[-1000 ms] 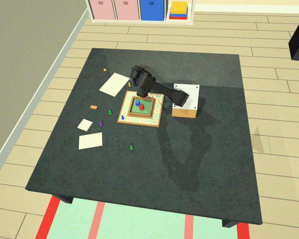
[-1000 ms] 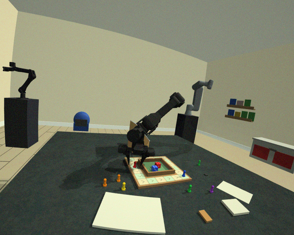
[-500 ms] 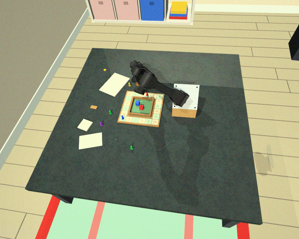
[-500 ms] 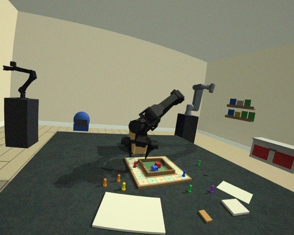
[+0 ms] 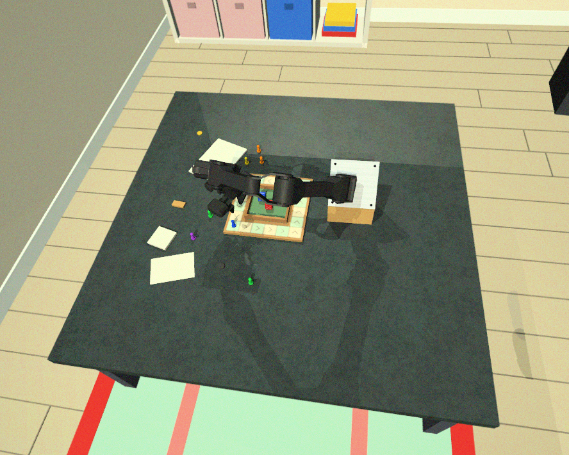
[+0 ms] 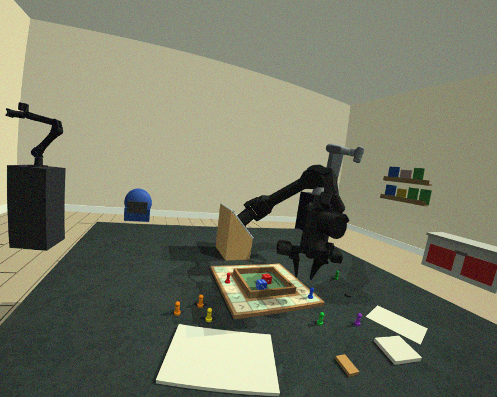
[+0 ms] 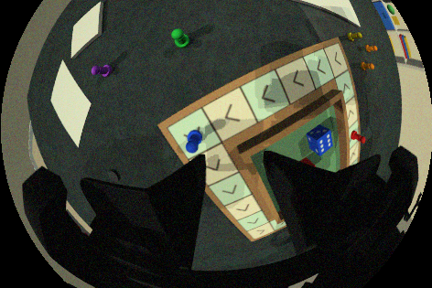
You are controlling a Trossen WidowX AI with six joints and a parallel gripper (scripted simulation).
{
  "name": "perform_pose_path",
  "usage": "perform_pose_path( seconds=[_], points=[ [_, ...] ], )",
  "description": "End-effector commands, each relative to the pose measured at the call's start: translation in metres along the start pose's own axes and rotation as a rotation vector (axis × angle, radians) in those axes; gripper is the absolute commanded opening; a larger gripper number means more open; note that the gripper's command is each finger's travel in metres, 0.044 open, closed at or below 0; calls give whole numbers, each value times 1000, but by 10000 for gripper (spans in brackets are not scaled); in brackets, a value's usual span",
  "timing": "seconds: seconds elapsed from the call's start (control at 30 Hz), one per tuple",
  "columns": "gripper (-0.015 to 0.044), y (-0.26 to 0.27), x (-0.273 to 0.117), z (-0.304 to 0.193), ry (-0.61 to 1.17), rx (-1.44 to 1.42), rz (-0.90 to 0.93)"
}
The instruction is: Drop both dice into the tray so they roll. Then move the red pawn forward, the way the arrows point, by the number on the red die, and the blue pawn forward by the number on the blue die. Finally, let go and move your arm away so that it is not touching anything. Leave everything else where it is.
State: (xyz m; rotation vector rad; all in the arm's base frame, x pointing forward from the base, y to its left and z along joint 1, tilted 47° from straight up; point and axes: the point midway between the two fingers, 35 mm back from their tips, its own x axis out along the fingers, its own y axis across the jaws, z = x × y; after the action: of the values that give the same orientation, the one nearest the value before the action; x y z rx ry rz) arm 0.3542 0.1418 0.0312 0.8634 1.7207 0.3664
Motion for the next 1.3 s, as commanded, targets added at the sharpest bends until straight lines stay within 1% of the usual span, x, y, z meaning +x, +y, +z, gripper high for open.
perform_pose_path(
  seconds=[0.0, 0.2, 0.3, 0.5, 1.27],
  points=[
    [200, 31, -2, -8, 7, 31, 15],
    [200, 34, -1, -4, 6, 31, 15],
    [200, 35, 11, -4, 7, 31, 15],
    [200, 35, 15, -4, 7, 31, 15],
    [200, 36, 52, -5, 8, 31, 17]
  ],
)
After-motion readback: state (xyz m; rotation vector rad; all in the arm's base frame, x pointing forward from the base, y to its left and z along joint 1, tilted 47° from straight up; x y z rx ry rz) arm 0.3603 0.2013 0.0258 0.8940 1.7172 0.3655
